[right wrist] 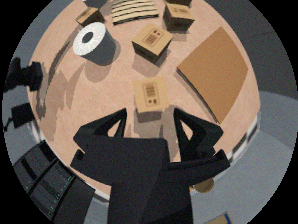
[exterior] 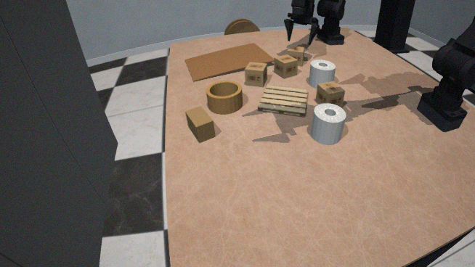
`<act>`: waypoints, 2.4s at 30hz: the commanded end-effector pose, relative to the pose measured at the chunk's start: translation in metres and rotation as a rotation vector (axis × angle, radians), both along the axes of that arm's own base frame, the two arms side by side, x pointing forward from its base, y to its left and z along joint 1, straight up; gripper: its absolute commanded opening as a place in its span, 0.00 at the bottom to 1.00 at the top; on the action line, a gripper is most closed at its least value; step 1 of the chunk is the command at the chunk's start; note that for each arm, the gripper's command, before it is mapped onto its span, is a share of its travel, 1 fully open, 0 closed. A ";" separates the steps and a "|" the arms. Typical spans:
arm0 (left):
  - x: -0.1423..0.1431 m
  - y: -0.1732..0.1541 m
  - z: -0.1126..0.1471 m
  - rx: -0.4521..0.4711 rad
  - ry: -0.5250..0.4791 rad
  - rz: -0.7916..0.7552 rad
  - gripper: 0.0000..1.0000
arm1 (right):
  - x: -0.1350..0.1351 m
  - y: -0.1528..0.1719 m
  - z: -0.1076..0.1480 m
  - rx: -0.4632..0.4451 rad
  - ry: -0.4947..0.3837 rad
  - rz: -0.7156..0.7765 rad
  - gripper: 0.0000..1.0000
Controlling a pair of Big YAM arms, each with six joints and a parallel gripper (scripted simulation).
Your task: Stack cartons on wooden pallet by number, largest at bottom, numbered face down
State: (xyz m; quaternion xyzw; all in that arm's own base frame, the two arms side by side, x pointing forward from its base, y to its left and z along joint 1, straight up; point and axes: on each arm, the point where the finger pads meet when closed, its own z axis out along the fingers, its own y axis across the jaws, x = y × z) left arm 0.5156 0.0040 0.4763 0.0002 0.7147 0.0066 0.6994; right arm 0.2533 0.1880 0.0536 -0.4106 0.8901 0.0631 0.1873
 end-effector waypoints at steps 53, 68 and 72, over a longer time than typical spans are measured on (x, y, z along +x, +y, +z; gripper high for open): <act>0.003 -0.004 0.022 -0.010 -0.032 -0.009 1.00 | 0.029 0.028 -0.035 -0.083 0.108 0.186 0.79; 0.003 -0.004 0.022 -0.010 -0.032 -0.009 1.00 | 0.031 0.032 -0.054 -0.082 0.109 0.182 0.79; 0.003 -0.004 0.022 -0.010 -0.032 -0.009 1.00 | 0.033 0.031 -0.055 -0.081 0.109 0.176 0.79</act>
